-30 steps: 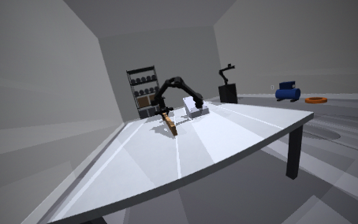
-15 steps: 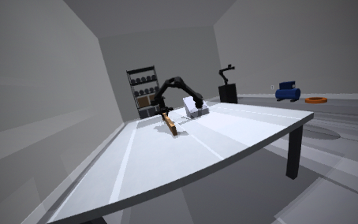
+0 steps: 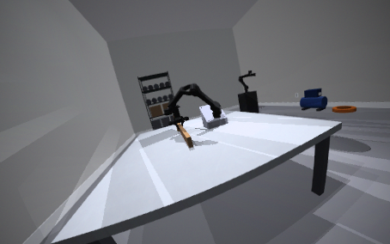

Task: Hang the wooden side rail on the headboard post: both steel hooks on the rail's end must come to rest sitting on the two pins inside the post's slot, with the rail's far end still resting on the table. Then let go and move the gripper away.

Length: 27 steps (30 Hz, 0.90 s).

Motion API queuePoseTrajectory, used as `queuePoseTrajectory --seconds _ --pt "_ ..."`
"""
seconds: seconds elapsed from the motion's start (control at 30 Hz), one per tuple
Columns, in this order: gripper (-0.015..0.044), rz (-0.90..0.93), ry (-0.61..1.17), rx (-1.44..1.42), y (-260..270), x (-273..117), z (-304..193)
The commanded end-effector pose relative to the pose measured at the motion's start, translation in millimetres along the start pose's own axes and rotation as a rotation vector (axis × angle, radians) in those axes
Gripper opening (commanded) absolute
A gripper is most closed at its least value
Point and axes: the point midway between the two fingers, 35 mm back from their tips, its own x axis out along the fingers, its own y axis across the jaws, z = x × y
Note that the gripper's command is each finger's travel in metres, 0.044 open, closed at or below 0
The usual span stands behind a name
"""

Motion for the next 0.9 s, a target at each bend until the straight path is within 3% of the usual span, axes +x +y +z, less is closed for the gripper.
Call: queuePoseTrajectory --seconds 0.0,0.87 --pt "0.0000 -0.013 0.006 0.003 -0.5 -3.9 -5.0" --pt "0.0000 -0.013 0.006 0.003 -0.1 -4.9 -7.4"
